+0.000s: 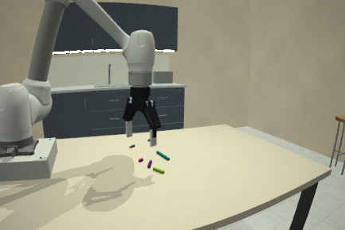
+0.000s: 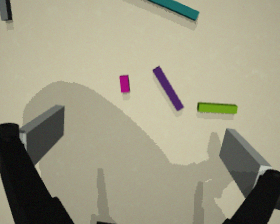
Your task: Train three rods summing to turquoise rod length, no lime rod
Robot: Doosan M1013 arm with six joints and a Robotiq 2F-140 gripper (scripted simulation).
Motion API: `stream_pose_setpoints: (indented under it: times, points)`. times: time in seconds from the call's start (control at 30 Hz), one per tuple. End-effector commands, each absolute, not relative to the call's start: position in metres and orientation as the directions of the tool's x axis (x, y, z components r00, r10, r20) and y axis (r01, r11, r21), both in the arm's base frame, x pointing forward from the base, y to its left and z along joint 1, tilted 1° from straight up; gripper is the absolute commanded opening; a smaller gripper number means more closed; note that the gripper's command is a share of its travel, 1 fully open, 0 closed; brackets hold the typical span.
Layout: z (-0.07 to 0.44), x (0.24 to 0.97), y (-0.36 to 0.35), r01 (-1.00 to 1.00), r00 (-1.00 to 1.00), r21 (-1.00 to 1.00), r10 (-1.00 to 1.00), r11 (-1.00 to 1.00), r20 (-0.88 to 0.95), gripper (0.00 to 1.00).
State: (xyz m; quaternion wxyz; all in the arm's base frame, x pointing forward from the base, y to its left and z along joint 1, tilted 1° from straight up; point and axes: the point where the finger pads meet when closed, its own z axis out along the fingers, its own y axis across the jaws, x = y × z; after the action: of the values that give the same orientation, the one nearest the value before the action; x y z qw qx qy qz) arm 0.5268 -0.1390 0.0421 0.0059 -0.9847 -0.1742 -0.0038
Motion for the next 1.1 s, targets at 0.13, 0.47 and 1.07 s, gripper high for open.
stream_pose_setpoints:
  times: [0.13, 0.47, 1.07]
  points:
    - [0.040, 0.554, -0.112, 0.606, 0.796, -0.004, 0.605, -0.796, 0.020, 1.00]
    - [0.035, 0.580, -0.071, 0.852, 0.523, 0.003, 0.852, -0.523, 0.020, 1.00]
    - [0.026, 0.617, 0.008, 0.994, -0.104, 0.015, 0.994, 0.104, 0.014, 1.00]
